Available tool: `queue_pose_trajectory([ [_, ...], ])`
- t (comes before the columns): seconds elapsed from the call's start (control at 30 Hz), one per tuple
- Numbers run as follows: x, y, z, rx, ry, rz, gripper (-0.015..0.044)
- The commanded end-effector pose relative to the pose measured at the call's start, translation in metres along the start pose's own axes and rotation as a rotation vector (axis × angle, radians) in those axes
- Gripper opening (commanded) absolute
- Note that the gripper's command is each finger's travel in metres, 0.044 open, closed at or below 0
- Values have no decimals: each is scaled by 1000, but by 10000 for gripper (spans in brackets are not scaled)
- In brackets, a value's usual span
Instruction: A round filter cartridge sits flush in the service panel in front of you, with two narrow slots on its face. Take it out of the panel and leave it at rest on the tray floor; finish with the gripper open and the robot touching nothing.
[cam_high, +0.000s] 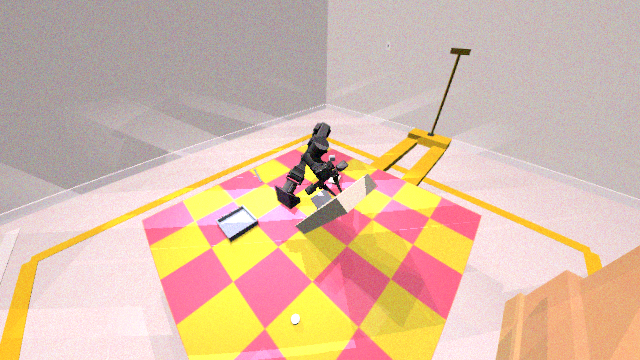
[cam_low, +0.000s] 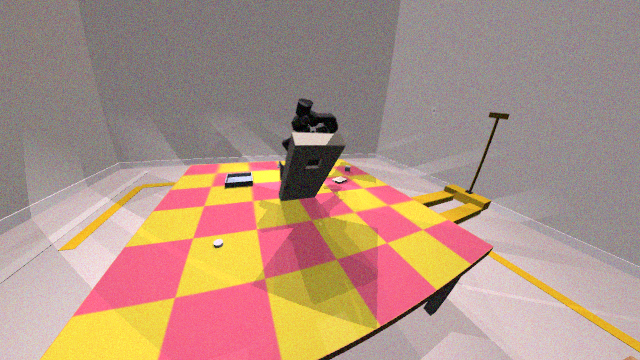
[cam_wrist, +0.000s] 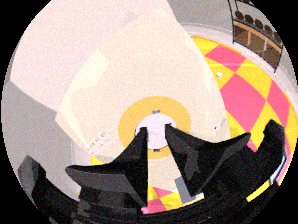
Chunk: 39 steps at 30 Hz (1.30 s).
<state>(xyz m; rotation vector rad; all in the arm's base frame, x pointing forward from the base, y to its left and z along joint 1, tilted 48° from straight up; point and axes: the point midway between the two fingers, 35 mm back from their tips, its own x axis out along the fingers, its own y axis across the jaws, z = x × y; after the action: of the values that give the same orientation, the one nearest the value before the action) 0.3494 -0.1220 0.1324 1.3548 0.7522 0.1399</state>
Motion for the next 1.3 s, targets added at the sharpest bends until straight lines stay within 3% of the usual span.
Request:
queue_pose_trajectory([
  [0.0, 4, -1, -1, 0, 2, -8, 99],
  [0.33, 6, -1, -1, 0, 1, -7, 99],
  [0.77, 2, 0, 0, -1, -1, 2, 0],
  [1.27, 7, -1, -1, -472, 3, -7, 0],
])
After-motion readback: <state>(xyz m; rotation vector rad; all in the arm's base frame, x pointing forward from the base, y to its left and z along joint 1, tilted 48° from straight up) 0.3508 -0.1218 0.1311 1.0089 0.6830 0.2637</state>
